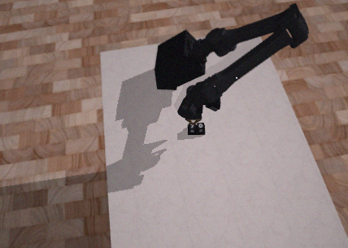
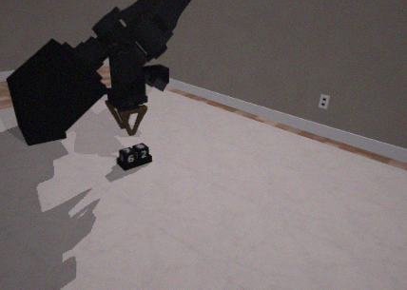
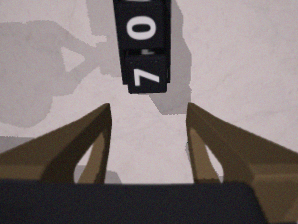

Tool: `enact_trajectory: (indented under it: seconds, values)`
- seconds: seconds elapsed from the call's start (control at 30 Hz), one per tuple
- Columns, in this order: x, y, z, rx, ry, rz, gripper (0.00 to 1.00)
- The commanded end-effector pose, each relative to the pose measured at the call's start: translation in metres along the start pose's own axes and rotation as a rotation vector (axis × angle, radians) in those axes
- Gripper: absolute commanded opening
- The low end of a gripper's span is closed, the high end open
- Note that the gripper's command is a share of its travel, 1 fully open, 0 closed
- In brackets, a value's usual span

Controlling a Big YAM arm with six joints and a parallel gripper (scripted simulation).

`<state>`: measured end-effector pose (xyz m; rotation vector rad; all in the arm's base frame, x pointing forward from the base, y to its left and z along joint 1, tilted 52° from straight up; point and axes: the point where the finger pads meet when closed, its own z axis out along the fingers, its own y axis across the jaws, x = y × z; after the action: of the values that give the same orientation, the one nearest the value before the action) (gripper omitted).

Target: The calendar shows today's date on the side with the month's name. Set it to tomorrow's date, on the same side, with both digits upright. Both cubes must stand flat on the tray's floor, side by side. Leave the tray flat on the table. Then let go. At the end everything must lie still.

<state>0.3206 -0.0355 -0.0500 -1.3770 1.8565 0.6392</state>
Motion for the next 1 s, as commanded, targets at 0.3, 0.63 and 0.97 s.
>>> enact_trajectory:
  seconds: [0.3, 0.63, 0.97]
  values:
    - [0.0037, -0.0088, -0.0225, 0.025, 0.003, -0.058, 1.00]
    - [0.0037, -0.0088, -0.0225, 0.025, 0.003, -0.058, 1.00]
    - [0.0037, -0.0088, -0.0225, 0.025, 0.003, -0.058, 1.00]
